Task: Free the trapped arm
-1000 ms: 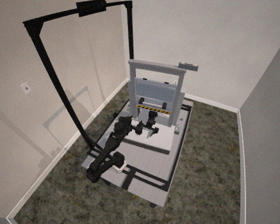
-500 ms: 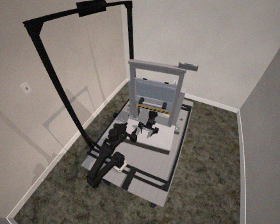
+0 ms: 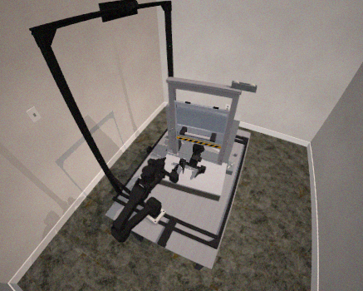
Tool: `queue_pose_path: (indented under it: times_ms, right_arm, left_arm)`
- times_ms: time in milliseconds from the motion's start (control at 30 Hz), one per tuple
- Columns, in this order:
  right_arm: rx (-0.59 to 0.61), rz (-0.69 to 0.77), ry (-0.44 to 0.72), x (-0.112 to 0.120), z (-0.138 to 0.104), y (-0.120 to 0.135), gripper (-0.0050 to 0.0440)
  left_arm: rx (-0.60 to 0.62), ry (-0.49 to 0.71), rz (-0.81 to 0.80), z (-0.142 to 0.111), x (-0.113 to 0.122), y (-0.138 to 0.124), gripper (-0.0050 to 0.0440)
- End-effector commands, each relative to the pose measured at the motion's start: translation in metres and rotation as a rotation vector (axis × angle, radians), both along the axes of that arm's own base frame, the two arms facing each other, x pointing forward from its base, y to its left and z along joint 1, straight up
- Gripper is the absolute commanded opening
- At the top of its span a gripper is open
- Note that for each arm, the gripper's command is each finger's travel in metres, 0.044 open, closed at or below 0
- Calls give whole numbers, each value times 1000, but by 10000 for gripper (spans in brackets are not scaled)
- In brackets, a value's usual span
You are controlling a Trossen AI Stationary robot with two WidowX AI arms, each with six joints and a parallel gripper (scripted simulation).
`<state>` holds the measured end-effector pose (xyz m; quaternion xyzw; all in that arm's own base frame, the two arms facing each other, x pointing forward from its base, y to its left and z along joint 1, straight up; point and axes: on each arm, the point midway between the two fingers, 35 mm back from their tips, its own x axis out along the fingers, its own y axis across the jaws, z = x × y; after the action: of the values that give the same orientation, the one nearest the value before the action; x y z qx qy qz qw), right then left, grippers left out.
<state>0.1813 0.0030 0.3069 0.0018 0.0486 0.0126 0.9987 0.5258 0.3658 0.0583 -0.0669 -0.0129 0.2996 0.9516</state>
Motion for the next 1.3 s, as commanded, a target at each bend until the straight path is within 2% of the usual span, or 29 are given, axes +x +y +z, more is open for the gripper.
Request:
queue_pose_path:
  times_ms: [0,167,433,500,533,600,1000,1267]
  right_arm:
    - [8,24,1,21,-4,0,400]
    - [27,78,5,62,-17,-7,400]
    - [41,142,-19,96,-37,-27,400]
    - [41,142,-19,96,-37,-27,400]
    - [25,151,-56,100,-33,-30,400]
    - [39,175,-41,107,-48,-39,400]
    - [11,256,-96,114,-80,-71,400]
    - [10,261,-97,117,-81,-72,400]
  left_arm:
    - [-10,-8,3,1,0,1,400]
    - [-10,-8,3,1,0,1,400]
    - [-10,-8,3,1,0,1,400]
    - [-10,-8,3,1,0,1,400]
    - [-10,-8,3,1,0,1,400]
    - [-10,-8,3,1,0,1,400]
    - [-10,-8,3,1,0,1,400]
    - [-10,-8,3,1,0,1,400]
